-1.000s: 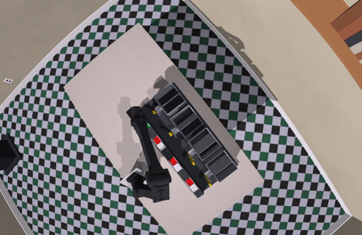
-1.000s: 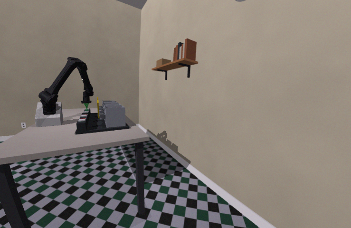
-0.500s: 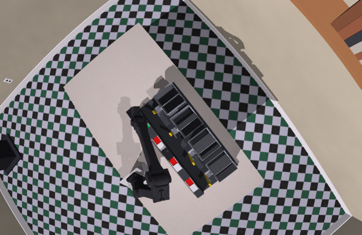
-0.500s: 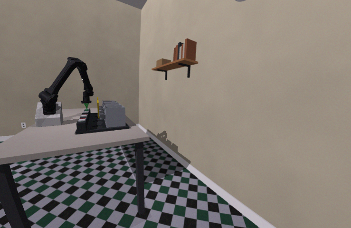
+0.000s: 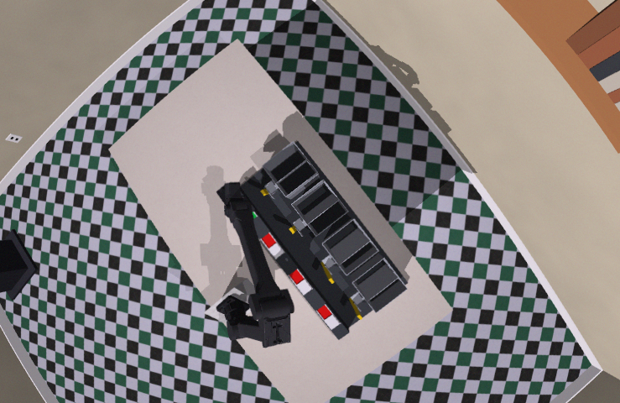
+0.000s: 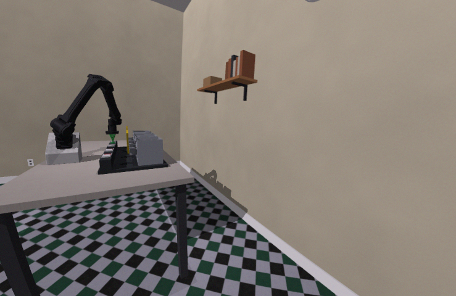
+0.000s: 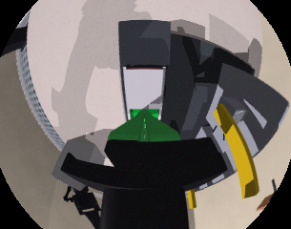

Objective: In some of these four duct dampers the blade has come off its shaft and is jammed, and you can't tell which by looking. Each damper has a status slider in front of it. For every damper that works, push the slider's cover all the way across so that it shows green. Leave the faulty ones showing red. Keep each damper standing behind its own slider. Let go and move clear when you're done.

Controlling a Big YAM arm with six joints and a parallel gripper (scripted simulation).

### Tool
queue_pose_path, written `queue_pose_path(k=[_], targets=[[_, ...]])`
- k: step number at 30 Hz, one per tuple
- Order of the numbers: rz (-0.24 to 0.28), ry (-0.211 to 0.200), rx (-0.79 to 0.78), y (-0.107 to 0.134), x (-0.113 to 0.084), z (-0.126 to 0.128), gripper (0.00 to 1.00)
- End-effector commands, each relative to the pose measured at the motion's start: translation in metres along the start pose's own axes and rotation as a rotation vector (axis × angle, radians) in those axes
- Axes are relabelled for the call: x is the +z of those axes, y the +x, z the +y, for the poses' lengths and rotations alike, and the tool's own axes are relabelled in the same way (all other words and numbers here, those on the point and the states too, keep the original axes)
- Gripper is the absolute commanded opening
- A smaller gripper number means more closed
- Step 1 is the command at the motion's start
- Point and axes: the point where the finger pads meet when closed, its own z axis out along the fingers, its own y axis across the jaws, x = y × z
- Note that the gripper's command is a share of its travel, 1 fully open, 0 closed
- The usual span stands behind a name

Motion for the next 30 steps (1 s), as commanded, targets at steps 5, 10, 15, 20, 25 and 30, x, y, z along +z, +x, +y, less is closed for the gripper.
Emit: queue_pose_path(k=[5, 10, 15, 20, 25, 30], targets=[[-0.019, 0.018, -0.001, 0.001, -0.014, -0.003, 0.0], [-0.048, 0.04, 0.026, -0.013, -0.038, -0.017, 0.0], [-0.05, 0.04, 0.026, -0.013, -0.053, -0.017, 0.0], [-0.051, 0.04, 0.026, -0.013, -0.065, -0.016, 0.0], [-0.043, 0.022, 0.036, -0.009, -0.06, -0.018, 0.0], [-0.044, 0.027, 0.034, -0.01, -0.062, -0.018, 0.0]])
